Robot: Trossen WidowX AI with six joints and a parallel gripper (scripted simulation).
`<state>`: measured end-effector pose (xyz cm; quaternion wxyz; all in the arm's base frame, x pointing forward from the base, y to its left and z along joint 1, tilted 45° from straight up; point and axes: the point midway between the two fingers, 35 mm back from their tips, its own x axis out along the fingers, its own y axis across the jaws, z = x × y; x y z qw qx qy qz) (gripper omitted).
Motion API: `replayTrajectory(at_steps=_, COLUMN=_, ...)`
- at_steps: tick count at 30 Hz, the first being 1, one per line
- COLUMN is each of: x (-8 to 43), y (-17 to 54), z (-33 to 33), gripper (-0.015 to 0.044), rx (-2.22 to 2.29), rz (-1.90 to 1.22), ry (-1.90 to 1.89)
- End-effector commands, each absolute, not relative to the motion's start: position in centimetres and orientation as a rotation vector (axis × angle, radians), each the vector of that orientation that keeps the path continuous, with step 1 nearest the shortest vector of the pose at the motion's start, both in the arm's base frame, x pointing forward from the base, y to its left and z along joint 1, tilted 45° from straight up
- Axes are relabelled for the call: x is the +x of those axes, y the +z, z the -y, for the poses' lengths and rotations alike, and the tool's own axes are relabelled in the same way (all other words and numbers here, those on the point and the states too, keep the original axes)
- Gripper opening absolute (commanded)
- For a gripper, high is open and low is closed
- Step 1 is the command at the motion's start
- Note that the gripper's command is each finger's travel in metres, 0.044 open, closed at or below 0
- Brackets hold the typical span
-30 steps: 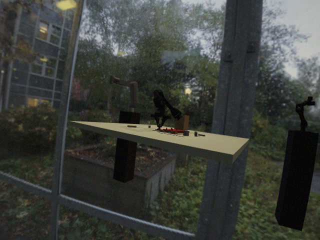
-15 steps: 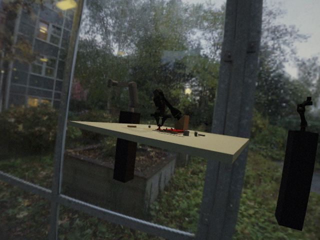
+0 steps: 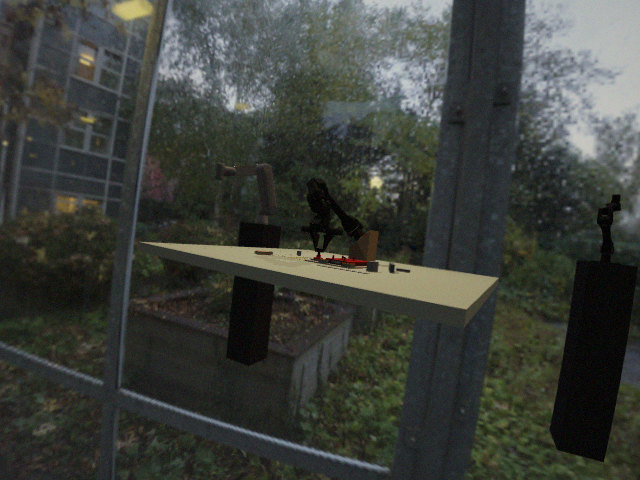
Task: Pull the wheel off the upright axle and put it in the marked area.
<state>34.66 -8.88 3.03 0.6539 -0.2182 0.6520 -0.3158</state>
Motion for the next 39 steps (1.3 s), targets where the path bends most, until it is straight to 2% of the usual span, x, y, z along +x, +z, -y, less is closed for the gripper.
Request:
replayTrajectory(at_steps=1, x=34.75, y=3.21, z=8.62, gripper=0.0000, rx=-0.494, rz=-1.474, ry=-0.715)
replayTrajectory(at_steps=39, x=34.79, y=4.10, z=7.73, gripper=0.0000, rx=-0.498, rz=-1.470, ry=-0.713)
